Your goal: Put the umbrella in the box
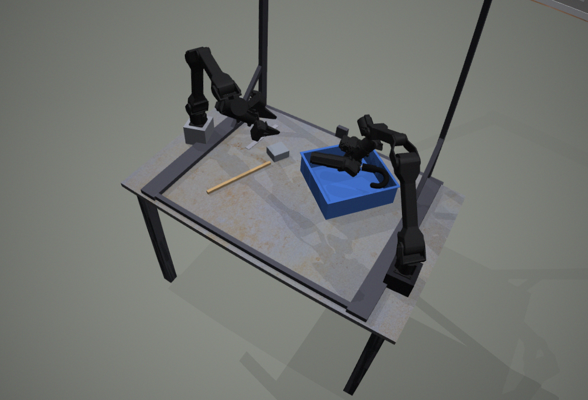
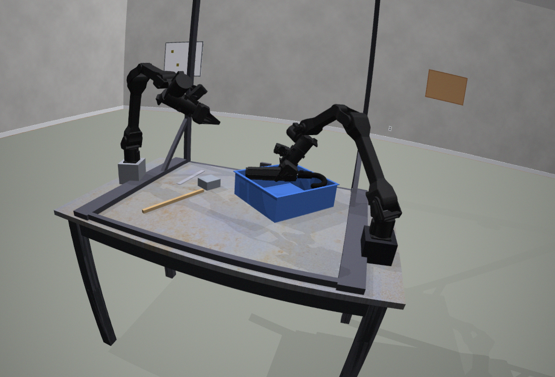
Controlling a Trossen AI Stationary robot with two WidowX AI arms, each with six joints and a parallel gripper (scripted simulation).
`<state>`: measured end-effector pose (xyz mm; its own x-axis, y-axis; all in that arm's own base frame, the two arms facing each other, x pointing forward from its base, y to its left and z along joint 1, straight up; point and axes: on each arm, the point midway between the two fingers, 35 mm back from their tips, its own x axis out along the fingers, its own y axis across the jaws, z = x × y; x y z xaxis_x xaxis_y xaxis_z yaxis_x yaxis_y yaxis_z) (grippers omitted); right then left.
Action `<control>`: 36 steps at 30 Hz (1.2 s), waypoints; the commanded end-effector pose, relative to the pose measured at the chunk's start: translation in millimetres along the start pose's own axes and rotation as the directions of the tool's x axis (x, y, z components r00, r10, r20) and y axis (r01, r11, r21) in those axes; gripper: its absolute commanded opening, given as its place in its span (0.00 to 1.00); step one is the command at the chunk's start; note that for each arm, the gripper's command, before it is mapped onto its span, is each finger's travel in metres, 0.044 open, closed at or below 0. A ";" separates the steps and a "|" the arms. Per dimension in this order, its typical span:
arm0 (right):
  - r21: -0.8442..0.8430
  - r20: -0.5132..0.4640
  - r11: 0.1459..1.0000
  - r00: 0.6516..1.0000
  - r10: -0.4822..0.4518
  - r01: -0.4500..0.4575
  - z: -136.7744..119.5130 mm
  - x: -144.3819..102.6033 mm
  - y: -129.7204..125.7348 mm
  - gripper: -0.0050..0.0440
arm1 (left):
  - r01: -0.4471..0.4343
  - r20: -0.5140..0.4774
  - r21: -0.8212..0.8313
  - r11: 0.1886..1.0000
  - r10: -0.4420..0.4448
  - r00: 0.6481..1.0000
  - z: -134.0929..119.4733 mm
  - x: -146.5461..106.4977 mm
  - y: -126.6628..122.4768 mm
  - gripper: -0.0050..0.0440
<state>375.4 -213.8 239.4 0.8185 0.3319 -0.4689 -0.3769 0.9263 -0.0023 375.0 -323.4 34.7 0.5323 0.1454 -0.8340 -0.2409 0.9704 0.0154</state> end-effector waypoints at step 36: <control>-0.026 0.013 1.000 1.000 -0.013 0.013 10.3 -6.3 0.9 0.92 | 0.017 0.024 -0.012 1.000 -0.017 1.000 -27.1 44.2 -3.8 0.00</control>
<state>375.4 -213.8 239.4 0.8185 0.3319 -0.4689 -0.3769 0.9262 -0.0023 372.6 -320.6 -18.1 0.5257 0.1531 -0.8368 -0.2407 0.9702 0.0262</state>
